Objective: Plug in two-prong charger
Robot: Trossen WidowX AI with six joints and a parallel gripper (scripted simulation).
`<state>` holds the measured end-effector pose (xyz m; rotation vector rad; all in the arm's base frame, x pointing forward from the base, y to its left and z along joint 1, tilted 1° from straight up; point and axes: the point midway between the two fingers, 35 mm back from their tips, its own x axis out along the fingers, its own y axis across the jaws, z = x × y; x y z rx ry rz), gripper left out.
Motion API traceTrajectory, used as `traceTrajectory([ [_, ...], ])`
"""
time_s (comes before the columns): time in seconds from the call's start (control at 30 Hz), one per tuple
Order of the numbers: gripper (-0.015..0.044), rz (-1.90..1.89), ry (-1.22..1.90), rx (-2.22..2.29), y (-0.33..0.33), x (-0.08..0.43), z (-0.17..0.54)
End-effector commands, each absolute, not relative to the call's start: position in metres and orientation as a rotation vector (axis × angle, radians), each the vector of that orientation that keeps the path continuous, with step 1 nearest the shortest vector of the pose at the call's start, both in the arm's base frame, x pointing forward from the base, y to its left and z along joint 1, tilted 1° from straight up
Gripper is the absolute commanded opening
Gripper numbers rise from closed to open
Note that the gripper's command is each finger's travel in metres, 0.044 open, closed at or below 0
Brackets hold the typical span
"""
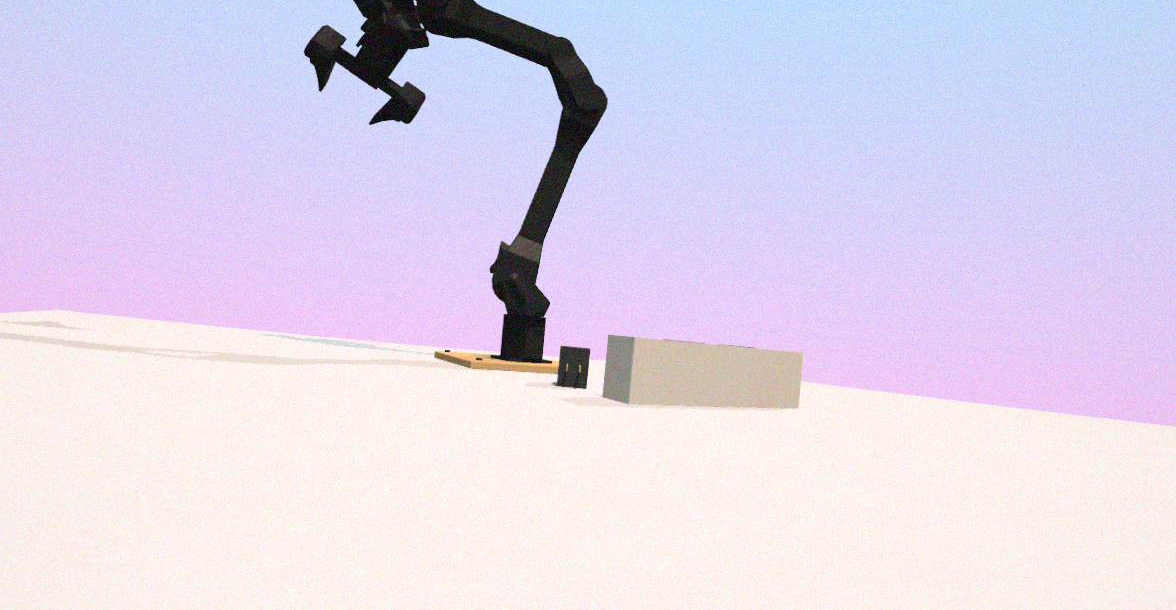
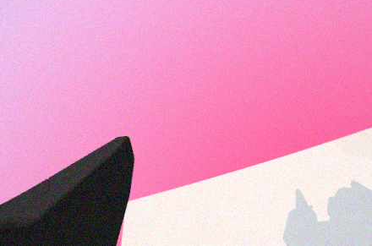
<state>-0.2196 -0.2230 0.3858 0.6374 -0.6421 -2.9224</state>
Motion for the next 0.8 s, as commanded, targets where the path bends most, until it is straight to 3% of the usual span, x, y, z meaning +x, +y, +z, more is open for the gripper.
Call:
traceTrajectory([
  [0.0,0.044,-2.869,-0.566,0.68,-0.236,-0.207,0.377],
  [0.77,0.044,-2.525,-0.139,0.837,-0.294,-0.12,0.327],
])
